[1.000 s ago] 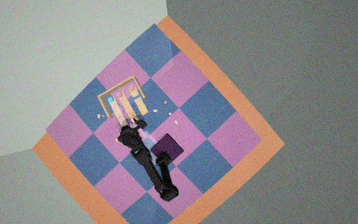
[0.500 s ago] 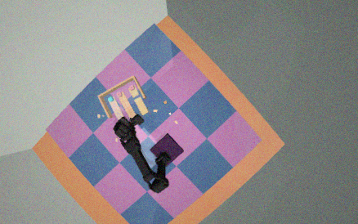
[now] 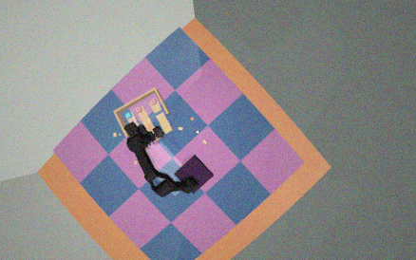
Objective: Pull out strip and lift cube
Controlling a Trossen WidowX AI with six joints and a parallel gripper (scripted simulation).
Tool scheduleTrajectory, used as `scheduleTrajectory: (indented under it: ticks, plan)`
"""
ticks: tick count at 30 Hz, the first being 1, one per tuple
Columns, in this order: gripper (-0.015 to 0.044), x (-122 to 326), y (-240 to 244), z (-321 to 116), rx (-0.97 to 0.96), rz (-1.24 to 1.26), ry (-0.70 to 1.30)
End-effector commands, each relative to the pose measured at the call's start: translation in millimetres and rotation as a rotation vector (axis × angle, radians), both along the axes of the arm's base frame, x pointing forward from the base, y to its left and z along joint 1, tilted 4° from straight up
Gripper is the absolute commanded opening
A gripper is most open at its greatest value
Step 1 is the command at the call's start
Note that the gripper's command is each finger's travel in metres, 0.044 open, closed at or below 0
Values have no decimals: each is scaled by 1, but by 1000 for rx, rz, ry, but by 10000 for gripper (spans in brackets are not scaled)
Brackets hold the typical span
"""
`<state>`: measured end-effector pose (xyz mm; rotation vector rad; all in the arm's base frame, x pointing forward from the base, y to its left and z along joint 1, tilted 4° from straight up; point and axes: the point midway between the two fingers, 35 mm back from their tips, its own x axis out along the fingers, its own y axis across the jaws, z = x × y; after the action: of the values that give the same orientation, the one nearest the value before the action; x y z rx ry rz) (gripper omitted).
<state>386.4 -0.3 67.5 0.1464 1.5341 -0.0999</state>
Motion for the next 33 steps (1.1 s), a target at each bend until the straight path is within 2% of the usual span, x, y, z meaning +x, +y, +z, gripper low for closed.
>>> scheduleTrajectory:
  ticks: [1, 33]
  plan:
    - [0, 2, 0, -6, -5, -12, 65]
    - [0, 4, 4, -53, -5, -12, 65]
